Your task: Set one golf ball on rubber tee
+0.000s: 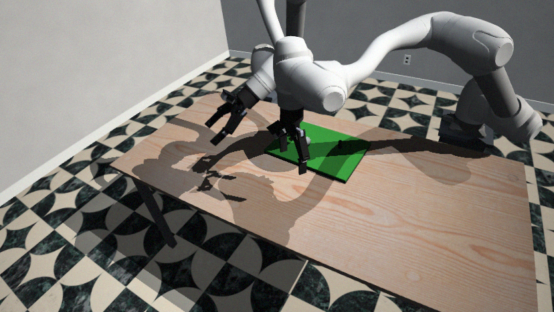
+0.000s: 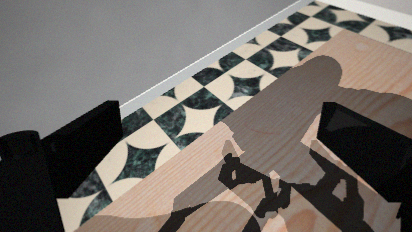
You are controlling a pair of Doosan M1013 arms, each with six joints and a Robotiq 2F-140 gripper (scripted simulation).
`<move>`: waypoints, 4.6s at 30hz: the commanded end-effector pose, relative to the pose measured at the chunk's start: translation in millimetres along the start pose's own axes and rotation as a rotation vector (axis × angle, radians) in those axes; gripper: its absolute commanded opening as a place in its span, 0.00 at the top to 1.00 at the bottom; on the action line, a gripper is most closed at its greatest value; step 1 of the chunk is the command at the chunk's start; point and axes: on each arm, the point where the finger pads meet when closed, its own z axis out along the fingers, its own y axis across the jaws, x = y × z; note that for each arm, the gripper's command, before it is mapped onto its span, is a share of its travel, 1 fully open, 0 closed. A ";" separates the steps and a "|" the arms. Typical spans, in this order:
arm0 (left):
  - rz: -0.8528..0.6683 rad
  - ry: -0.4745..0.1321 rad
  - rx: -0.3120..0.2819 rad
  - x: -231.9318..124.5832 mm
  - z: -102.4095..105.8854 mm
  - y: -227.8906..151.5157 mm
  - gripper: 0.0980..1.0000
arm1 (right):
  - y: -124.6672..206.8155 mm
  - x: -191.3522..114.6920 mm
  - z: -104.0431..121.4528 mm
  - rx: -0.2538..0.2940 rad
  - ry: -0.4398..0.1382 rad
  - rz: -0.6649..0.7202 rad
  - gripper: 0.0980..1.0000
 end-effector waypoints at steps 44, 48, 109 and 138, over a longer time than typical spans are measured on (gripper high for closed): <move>1.487 -0.009 -0.066 -197.4 38.3 309.8 0.00 | 629.0 146.2 165.1 -0.755 -0.566 0.044 0.00; 1.487 -0.009 -0.066 -197.4 38.3 309.8 0.00 | 689.1 141.8 153.0 -0.788 -0.644 0.070 0.00; 1.487 -0.009 -0.066 -203.1 137.4 313.1 0.00 | 1030.8 -76.2 -217.7 -0.316 -1.306 0.823 0.00; 1.487 -0.009 -0.066 -199.6 59.2 310.0 1.00 | 1030.4 -77.0 -219.0 -0.311 -1.304 0.827 0.00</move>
